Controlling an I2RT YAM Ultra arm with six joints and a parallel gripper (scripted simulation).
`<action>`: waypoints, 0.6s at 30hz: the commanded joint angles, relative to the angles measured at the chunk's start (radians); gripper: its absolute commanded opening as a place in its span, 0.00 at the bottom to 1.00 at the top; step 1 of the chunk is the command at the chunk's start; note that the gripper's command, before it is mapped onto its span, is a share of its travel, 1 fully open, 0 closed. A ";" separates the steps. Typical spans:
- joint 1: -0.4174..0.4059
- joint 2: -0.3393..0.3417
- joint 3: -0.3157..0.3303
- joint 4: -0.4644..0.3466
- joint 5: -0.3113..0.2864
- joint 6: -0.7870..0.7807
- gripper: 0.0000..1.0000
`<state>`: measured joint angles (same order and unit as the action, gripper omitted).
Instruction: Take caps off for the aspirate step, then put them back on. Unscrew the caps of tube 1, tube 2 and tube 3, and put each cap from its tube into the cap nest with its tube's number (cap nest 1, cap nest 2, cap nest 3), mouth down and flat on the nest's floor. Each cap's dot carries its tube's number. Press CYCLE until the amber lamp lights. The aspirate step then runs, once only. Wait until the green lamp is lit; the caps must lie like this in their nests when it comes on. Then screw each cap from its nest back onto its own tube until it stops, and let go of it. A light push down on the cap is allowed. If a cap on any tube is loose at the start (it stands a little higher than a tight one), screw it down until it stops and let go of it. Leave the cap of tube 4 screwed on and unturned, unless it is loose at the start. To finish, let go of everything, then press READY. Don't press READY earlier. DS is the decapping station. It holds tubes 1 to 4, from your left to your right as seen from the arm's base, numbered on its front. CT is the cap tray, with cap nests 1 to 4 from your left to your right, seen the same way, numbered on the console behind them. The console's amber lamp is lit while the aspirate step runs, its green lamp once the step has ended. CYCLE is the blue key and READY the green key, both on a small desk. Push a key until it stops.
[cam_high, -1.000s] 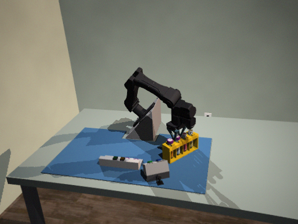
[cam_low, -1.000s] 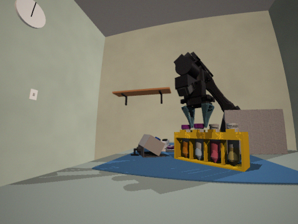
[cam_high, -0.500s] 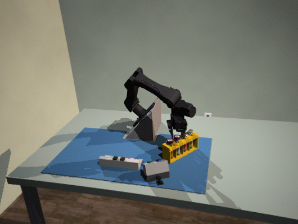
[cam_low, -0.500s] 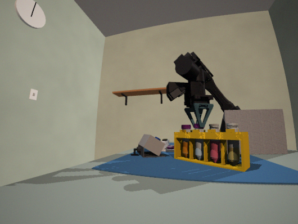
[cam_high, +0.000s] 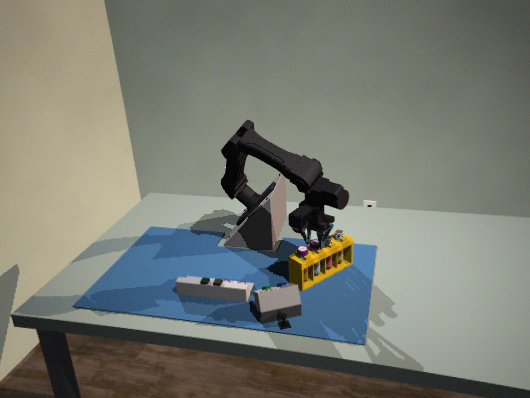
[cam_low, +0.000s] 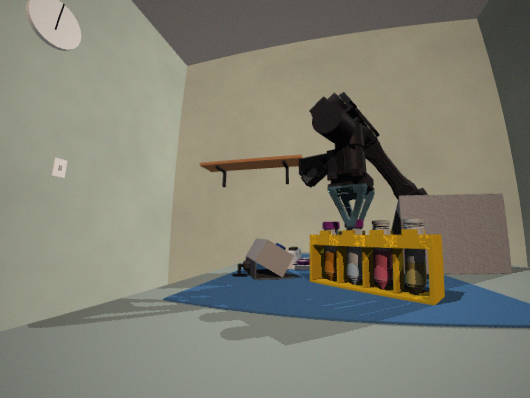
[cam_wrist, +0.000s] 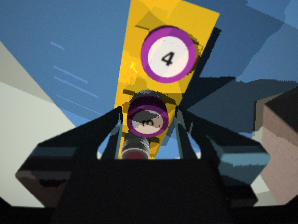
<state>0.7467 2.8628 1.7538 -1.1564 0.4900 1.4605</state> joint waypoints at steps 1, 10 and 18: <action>0.011 -0.007 0.012 -0.001 0.001 0.126 0.49; 0.012 -0.003 0.022 -0.008 0.000 0.127 0.49; 0.013 -0.003 0.024 -0.010 -0.001 0.127 0.00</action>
<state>0.7467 2.8674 1.7672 -1.1664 0.4873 1.5856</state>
